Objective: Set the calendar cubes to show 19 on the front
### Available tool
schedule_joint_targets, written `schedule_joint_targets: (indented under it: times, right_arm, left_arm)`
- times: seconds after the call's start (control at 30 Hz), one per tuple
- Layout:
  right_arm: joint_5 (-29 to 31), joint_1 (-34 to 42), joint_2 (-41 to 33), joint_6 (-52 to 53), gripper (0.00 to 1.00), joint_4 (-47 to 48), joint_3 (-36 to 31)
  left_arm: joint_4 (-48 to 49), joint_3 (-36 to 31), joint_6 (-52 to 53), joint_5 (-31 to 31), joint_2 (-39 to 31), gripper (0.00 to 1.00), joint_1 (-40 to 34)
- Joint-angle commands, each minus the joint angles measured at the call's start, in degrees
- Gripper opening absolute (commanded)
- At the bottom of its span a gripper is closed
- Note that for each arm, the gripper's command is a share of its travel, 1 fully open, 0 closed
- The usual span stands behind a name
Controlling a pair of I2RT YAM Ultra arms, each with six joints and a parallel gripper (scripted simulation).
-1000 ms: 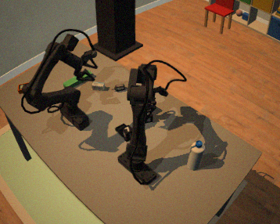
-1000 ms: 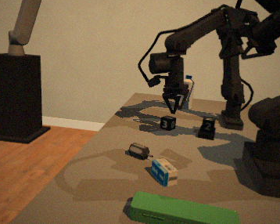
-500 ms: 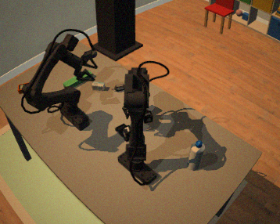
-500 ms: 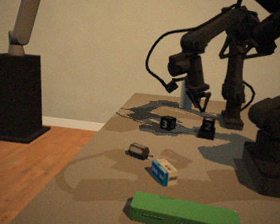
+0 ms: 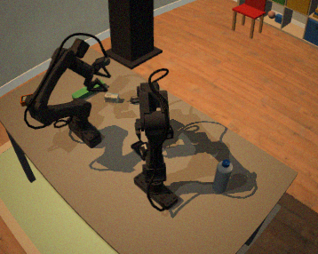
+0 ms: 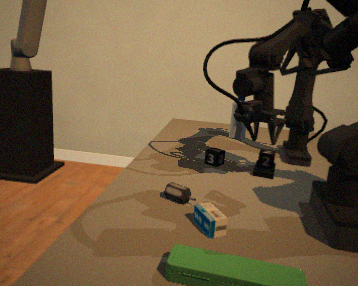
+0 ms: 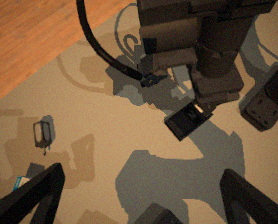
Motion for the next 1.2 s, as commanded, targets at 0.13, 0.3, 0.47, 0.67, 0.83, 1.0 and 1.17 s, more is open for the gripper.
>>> schedule_joint_targets:
  times: [0.13, 0.3, 0.47, 0.67, 0.83, 1.0, 1.17]
  right_arm:
    - [3.5, 3.5, -5.0, -16.1, 0.69, 6.1, -3.9]
    - [4.6, 6.9, -7.6, -21.6, 0.69, 8.9, -7.7]
    - [3.9, 7.1, -8.7, -22.0, 0.69, 8.6, -9.2]
    - [3.8, 7.0, -8.8, -22.1, 0.69, 8.7, -8.6]
    - [3.8, 7.0, -7.8, -22.2, 0.69, 10.2, -9.5]
    - [3.8, 6.9, -6.1, -22.2, 0.69, 12.2, -10.3]
    - [3.7, 6.9, -5.5, -22.2, 0.69, 13.4, -11.0]
  left_arm:
    - [-0.9, 0.0, -0.1, 1.2, -0.7, 1.00, -0.5]
    - [-0.9, 0.0, -0.1, 1.2, -0.7, 1.00, -0.5]
    - [-0.9, 0.0, -0.1, 1.2, -0.7, 1.00, -0.5]
    - [-0.9, 0.0, -0.1, 1.2, -0.7, 1.00, -0.5]
    - [-0.9, 0.0, -0.1, 1.2, -0.7, 1.00, -0.5]
    - [-0.9, 0.0, -0.1, 1.2, -0.7, 1.00, -0.5]
    - [-0.9, 0.0, -0.1, 1.2, -0.7, 1.00, -0.5]
